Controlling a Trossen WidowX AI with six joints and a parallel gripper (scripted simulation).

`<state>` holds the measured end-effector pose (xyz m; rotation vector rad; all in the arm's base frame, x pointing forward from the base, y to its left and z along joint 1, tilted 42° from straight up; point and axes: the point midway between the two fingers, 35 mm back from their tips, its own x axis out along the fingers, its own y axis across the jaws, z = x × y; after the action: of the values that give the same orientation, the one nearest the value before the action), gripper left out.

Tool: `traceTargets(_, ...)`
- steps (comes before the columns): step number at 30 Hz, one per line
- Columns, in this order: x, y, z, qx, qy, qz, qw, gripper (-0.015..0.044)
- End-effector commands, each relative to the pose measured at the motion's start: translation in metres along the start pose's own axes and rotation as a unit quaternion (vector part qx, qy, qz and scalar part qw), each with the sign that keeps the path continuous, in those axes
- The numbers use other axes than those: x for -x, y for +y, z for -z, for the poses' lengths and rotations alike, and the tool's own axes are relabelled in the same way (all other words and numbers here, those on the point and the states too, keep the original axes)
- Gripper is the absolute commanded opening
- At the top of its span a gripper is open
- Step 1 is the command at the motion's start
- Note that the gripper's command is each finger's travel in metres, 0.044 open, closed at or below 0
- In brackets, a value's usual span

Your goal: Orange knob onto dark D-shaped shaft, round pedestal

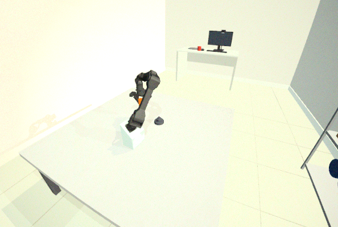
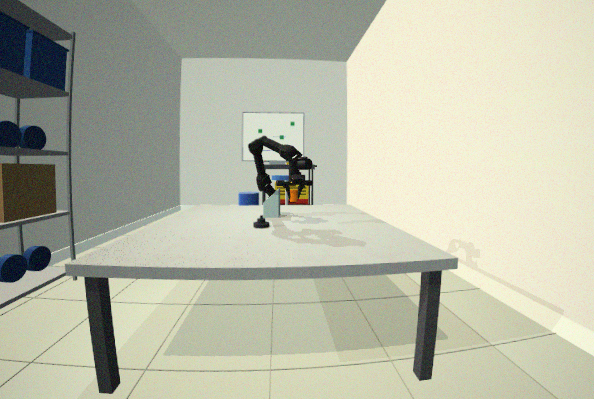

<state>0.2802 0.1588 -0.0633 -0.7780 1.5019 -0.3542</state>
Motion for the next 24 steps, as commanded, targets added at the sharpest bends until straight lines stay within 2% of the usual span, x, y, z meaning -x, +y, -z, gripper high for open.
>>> traceTargets(1,0.007,-0.003,0.001,-0.005,0.002,-0.003,1.0,0.0)
traceTargets(24,-0.013,-0.073,-0.007,-0.003,-0.001,-0.01,1.0,0.0)
